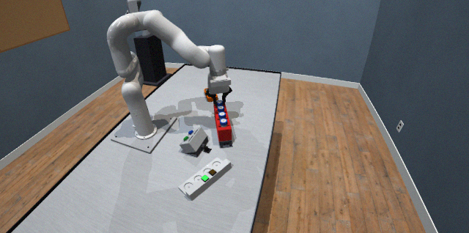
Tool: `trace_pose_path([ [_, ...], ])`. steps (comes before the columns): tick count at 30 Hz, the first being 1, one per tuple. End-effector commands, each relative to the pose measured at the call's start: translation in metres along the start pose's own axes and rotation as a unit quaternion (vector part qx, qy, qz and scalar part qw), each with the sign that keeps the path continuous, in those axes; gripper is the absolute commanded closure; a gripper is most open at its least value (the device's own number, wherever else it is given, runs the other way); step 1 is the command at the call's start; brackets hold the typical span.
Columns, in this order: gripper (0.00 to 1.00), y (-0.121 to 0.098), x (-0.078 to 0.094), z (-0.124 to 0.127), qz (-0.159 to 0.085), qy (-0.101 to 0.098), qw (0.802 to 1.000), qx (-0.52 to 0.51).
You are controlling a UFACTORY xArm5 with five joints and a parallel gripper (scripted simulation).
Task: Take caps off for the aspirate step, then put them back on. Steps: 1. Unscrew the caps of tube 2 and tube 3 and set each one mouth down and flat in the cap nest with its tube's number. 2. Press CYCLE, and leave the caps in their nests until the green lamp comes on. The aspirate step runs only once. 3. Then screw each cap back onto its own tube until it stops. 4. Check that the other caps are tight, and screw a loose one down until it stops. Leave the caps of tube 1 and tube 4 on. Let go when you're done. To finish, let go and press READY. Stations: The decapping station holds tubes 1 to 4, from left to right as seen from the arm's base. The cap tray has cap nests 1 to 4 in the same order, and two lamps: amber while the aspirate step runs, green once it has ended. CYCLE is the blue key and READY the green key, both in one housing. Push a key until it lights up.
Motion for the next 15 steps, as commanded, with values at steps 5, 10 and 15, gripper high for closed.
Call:
trace_pose_path([
  [5, 1.0, 0.0001, -0.0012, -0.0012, 0.0, 0.002, 0.998, 0.065],
  [10, 1.0, 0.0001, -0.0012, -0.0012, 0.0, 0.002, 0.993, 0.115],
  [15, 1.0, 0.0001, -0.0011, -0.0012, 0.0, 0.002, 0.987, 0.159],
])
Point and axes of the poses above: the point where the finger pads meet when closed, its own x axis out along the fingers, its own z axis across the jaws, y = z × x, the point moved 1 cm from there along -x, back along the fingers, and after that the axes turned 7 degrees about -x, right-handed, at the moved point
